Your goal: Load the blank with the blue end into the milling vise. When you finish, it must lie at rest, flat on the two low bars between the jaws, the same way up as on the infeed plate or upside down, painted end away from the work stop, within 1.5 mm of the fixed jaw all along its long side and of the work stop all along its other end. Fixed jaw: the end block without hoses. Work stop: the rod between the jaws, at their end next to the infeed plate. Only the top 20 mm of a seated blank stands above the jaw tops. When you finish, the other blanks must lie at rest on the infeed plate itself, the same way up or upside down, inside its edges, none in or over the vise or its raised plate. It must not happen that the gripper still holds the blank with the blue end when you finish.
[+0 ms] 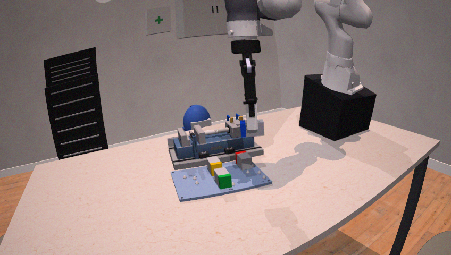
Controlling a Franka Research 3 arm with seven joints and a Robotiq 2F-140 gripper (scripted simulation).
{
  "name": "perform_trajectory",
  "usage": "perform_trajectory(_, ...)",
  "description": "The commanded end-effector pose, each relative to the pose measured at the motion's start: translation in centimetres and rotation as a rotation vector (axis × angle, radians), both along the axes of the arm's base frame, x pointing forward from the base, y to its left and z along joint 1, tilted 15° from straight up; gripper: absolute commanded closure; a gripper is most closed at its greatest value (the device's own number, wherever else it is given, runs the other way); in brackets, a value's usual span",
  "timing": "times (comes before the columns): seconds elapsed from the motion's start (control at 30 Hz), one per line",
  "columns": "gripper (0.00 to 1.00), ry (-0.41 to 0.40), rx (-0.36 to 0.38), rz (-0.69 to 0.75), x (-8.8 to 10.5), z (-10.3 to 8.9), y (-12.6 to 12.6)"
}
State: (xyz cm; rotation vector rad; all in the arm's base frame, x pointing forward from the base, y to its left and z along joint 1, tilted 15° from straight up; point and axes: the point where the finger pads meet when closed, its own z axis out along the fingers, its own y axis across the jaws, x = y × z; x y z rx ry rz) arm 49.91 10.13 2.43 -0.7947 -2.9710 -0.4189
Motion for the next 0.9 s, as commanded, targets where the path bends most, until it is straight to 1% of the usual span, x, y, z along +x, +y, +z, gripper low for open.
perform_trajectory(0.0,1.00,0.029,-0.005,-0.087,0.10,0.08,0.04)
perform_trajectory(0.2,1.00,0.023,-0.002,-0.073,0.02,0.03,0.07)
perform_trajectory(0.33,1.00,0.066,-0.005,-0.215,0.10,0.08,0.04)
perform_trajectory(0.77,1.00,0.066,-0.001,-0.219,0.01,0.02,0.07)
perform_trajectory(0.87,1.00,0.102,0.002,-0.352,0.01,0.02,0.07)
